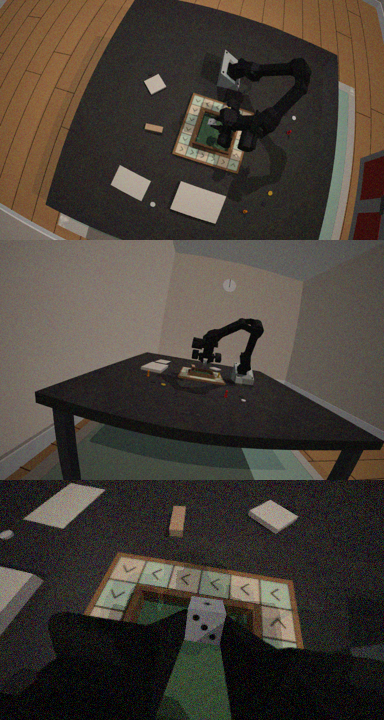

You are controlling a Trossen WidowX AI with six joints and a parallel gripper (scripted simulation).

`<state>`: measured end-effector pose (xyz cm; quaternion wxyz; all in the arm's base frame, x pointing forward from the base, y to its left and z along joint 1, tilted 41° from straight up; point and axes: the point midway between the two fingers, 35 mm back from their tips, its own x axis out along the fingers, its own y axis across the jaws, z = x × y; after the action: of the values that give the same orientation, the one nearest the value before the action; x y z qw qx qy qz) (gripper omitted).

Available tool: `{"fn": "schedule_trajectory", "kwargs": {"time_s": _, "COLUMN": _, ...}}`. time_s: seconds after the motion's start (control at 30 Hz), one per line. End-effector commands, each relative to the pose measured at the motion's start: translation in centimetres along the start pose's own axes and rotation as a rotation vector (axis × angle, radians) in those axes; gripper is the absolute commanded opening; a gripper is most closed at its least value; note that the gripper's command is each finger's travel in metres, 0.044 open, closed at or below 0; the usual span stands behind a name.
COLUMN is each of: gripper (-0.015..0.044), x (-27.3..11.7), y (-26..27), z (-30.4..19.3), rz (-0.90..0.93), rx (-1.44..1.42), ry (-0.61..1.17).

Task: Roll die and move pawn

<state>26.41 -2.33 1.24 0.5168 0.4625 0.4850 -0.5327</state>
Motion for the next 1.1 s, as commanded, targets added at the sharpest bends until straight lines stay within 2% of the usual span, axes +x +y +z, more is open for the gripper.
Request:
{"fn": "schedule_trajectory", "kwargs": {"time_s": 0.0, "gripper": 0.0000, "x": -0.8, "y": 0.2, "z": 0.4, "rz": 0.017, "rx": 0.013, "ry": -0.032}}
{"fn": "schedule_trajectory", "kwargs": {"time_s": 0.1, "gripper": 0.0000, "x": -3.9, "y": 0.9, "z": 1.1, "rz": 0.017, "rx": 0.013, "ry": -0.032}}
{"fn": "schedule_trajectory", "kwargs": {"time_s": 0.2, "gripper": 0.0000, "x": -5.2, "y": 1.1, "z": 1.4, "rz": 0.017, "rx": 0.013, "ry": -0.032}}
{"fn": "schedule_trajectory", "kwargs": {"time_s": 0.93, "gripper": 0.0000, "x": -5.0, "y": 0.8, "z": 1.3, "rz": 0.015, "rx": 0.014, "ry": -0.028}}
{"fn": "schedule_trajectory", "kwargs": {"time_s": 1.07, "gripper": 0.0105, "x": -5.0, "y": 0.8, "z": 1.3, "rz": 0.015, "rx": 0.014, "ry": -0.028}}
